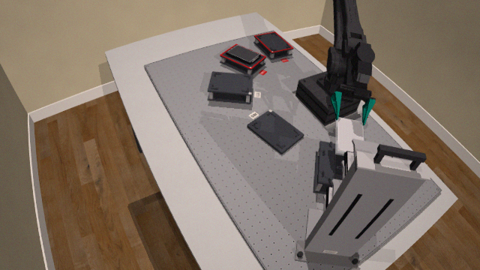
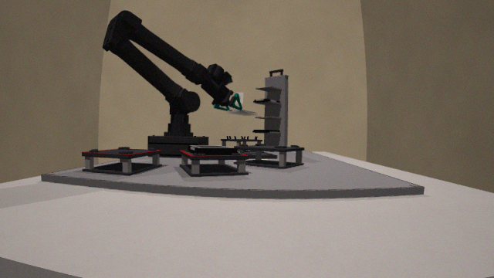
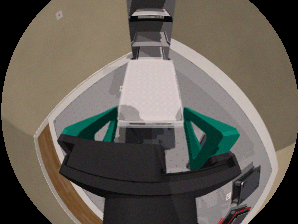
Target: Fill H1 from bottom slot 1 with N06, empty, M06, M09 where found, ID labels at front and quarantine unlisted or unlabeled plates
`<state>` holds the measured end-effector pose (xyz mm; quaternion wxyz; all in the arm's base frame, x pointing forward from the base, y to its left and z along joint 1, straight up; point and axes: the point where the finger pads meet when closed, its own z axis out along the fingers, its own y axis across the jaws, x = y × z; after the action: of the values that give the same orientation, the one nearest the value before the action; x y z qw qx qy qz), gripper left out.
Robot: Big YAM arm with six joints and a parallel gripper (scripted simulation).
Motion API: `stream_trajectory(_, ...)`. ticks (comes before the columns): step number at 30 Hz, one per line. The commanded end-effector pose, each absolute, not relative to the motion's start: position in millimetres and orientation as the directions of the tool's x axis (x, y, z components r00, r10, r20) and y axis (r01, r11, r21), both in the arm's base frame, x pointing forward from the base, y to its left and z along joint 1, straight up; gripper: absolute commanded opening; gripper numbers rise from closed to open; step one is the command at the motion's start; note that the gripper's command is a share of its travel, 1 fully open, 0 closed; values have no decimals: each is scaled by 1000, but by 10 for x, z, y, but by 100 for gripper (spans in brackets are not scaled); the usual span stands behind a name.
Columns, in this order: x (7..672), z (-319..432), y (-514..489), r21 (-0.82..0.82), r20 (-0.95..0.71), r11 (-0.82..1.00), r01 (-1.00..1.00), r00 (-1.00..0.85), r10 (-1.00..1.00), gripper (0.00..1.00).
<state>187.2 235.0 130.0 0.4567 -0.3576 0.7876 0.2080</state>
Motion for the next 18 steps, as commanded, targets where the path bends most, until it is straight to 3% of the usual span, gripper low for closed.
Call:
stream_trajectory(1,1949,1681,2445,14,-898,660,-751,-299,-321,86)
stream_trajectory(18,1947,1874,2438,14,-901,661,-751,-296,-318,86)
